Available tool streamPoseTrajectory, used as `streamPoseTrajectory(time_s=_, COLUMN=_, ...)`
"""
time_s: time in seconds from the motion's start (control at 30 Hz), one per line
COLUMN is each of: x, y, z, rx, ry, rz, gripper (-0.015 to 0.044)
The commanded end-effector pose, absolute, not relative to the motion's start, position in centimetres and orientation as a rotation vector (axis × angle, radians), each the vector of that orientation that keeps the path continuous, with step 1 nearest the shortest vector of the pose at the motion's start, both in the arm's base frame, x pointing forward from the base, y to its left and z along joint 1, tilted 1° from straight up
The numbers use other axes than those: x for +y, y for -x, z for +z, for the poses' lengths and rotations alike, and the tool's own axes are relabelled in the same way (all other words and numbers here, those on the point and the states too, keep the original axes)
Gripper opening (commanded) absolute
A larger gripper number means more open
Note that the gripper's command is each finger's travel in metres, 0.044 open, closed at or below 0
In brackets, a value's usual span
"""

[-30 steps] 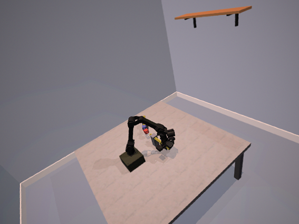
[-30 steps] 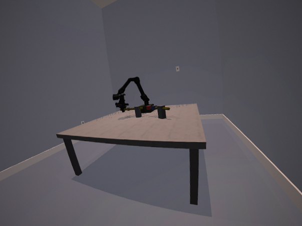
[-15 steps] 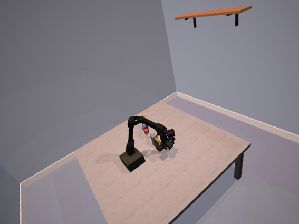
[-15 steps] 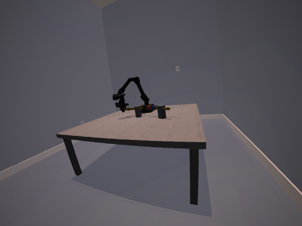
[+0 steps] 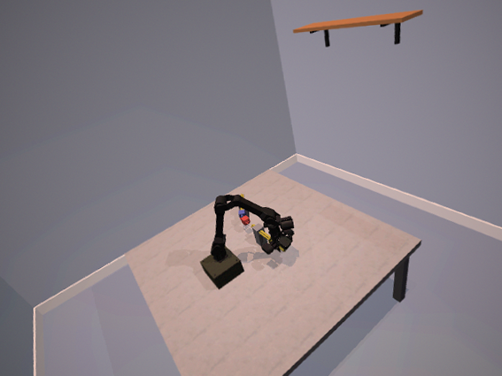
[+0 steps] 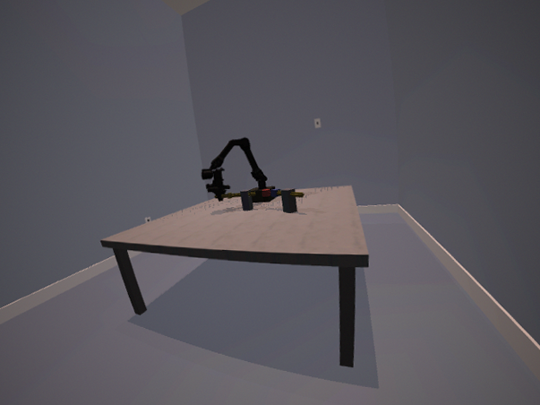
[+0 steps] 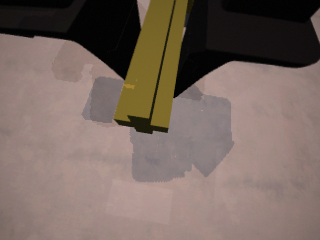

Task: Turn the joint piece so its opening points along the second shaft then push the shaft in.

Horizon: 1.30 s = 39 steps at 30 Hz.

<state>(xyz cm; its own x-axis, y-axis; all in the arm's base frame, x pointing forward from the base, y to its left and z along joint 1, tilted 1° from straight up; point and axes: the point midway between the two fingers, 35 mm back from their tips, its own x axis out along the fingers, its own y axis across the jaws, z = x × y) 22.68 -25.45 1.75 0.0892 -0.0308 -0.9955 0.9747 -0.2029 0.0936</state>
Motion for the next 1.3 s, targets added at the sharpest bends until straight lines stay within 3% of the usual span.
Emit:
streamPoseTrajectory(time_s=0.0, x=-25.5, y=-22.7, z=1.7, rx=1.02, ry=-1.384, rz=-1.298, gripper=0.0067)
streamPoseTrajectory(time_s=0.17, x=-25.5, y=-22.7, z=1.7, rx=1.02, ry=-1.384, rz=-1.298, gripper=0.0067)
streamPoseTrajectory(time_s=0.43, x=-25.5, y=-22.7, z=1.7, rx=1.02, ry=-1.384, rz=-1.298, gripper=0.0)
streamPoseTrajectory(time_s=1.27, x=-22.4, y=-23.4, z=1.6, rx=1.076, ry=-1.369, rz=-1.34, gripper=0.0)
